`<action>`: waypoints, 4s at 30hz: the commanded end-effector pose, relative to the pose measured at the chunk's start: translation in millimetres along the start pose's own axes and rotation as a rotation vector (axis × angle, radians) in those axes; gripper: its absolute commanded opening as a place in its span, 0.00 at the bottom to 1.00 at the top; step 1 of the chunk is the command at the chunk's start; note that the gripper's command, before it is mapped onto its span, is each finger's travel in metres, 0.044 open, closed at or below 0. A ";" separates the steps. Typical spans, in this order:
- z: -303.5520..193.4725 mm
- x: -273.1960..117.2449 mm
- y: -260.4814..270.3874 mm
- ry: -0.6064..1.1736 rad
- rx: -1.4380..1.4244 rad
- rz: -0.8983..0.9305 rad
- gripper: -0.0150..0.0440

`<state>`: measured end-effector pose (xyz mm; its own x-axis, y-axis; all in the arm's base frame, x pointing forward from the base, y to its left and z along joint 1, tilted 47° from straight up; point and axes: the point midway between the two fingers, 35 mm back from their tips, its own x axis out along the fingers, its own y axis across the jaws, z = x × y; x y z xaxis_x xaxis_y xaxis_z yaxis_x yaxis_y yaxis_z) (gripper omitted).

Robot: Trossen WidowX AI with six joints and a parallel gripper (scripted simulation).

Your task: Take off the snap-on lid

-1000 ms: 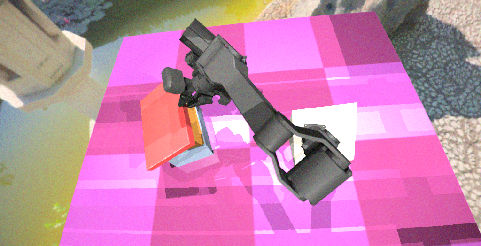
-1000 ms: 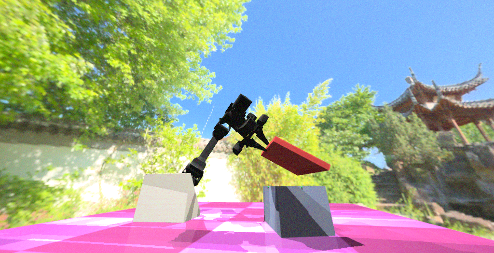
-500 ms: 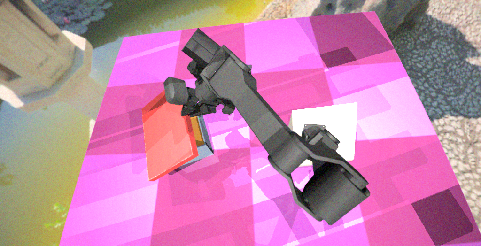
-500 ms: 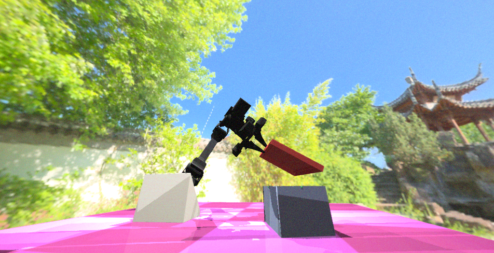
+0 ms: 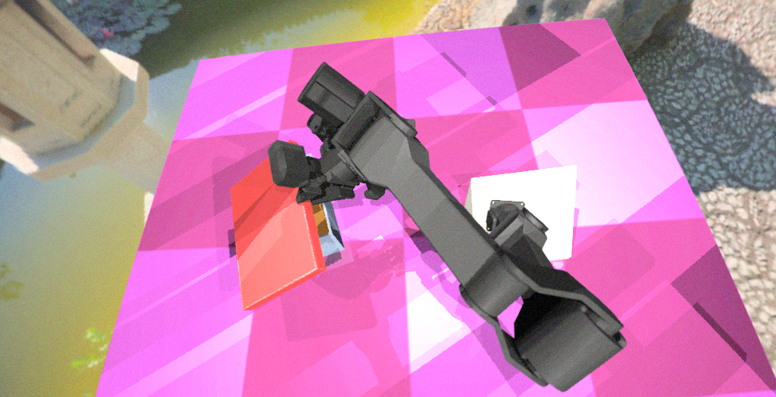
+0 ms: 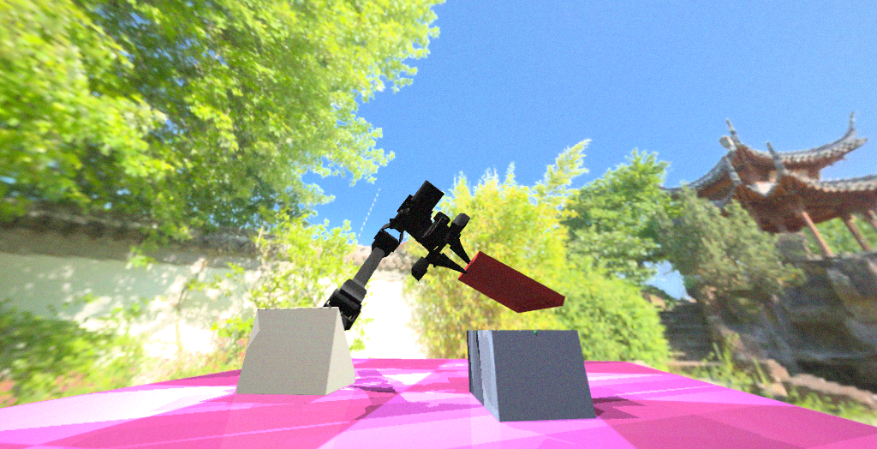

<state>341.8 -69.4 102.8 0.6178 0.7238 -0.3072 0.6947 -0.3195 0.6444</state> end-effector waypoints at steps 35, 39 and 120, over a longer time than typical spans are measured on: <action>-76.6 -4.1 -1.7 -0.001 -0.003 0.003 0.25; -84.6 -4.5 -2.1 0.000 -0.003 0.003 0.25; -246.2 -11.7 -8.5 0.001 0.005 0.002 0.25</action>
<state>241.2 73.0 266.6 0.6090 0.7312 -0.3073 0.7046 -0.3208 0.6330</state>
